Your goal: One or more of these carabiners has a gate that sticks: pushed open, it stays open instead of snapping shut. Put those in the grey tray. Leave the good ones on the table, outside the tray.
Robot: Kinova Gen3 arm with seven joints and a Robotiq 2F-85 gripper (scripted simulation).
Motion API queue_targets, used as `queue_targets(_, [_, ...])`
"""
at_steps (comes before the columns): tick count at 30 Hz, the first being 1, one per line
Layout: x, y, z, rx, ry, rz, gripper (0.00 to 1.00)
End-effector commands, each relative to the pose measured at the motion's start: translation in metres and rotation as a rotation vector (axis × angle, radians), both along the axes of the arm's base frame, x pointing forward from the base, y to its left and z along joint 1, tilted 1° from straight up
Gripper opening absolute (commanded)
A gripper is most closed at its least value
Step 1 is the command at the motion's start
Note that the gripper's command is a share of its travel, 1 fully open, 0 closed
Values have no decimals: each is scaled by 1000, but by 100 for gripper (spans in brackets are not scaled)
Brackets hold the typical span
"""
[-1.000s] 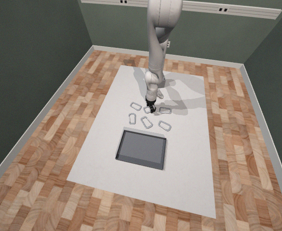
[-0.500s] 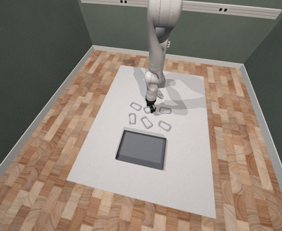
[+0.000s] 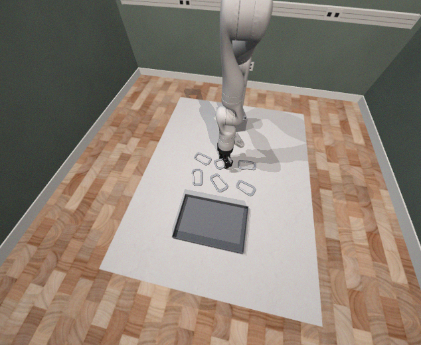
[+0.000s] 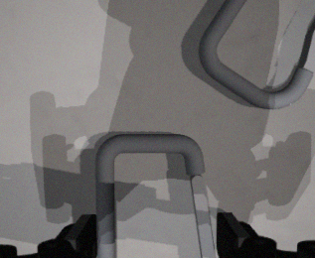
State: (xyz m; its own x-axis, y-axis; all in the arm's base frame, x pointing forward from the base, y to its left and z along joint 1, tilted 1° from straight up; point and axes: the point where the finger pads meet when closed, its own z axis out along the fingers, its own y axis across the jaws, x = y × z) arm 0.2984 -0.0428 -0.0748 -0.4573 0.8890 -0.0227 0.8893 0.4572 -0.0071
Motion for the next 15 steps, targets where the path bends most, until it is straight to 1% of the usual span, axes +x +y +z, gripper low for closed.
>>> queue_targets(1, [-1,0,0,0,2,0,71])
queue_targets(8, [-1,0,0,0,2,0,71])
queue_targets(9, [0,0,0,0,0,0,67])
queue_targets(15, [0,0,0,0,0,0,67])
